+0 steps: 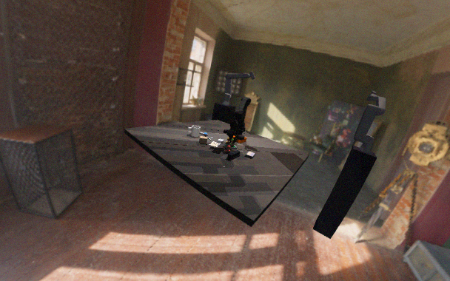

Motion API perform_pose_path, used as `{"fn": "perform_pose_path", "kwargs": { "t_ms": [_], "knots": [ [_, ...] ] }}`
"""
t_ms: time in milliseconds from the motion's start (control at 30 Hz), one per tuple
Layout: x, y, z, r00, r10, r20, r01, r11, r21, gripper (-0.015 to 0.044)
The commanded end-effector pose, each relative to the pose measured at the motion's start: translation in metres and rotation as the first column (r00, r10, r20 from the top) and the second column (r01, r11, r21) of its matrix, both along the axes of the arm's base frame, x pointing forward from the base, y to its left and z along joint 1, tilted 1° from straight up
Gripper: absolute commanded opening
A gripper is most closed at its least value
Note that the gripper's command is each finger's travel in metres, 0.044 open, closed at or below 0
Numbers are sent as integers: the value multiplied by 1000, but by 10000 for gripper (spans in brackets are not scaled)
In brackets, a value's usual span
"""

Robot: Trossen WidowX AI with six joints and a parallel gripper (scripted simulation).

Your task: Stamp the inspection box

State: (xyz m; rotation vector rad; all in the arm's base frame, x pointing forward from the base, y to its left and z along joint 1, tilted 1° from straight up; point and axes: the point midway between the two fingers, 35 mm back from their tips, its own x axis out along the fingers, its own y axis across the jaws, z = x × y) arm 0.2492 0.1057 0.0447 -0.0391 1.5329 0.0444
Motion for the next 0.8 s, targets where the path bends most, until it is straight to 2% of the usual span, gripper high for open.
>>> {"fn": "perform_pose_path", "kwargs": {
  "t_ms": [0, 767],
  "knots": [
    [1, -1, -2, 1000, 0, 4, 0, 1000, -5, 0],
    [1, -1, 1, 1000, 0, 4, 0, 1000, -5, 0]
  ]
}}
